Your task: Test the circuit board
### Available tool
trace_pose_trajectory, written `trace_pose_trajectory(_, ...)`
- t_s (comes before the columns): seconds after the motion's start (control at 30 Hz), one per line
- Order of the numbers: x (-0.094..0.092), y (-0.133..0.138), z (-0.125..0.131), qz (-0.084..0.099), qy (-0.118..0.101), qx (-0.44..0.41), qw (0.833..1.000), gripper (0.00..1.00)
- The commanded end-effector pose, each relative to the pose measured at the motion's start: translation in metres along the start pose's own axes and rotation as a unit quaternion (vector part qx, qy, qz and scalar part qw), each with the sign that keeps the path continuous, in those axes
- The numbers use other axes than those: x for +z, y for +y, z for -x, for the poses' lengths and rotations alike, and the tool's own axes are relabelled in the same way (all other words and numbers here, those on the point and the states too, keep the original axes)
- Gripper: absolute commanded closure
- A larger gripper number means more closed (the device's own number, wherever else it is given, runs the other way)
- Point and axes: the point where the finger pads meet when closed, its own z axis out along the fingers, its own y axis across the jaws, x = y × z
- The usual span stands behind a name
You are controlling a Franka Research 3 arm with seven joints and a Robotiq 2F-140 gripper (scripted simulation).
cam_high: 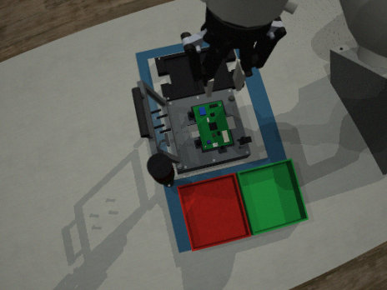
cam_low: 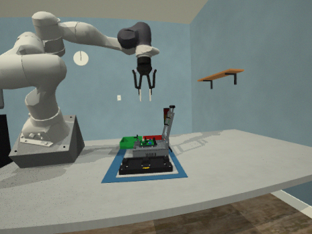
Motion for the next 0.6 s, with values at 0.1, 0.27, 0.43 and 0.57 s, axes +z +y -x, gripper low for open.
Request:
trace_pose_trajectory(0.1,-0.001,-0.013,-0.001,-0.001,0.002,0.002,1.0,0.7)
trace_pose_trajectory(0.27,-0.001,-0.054,0.0,-0.001,0.002,0.002,1.0,0.7)
trace_pose_trajectory(0.43,-0.001,-0.085,0.0,-0.001,0.002,0.002,1.0,0.7)
trace_pose_trajectory(0.57,-0.002,-0.12,0.0,-0.001,0.002,0.002,1.0,0.7)
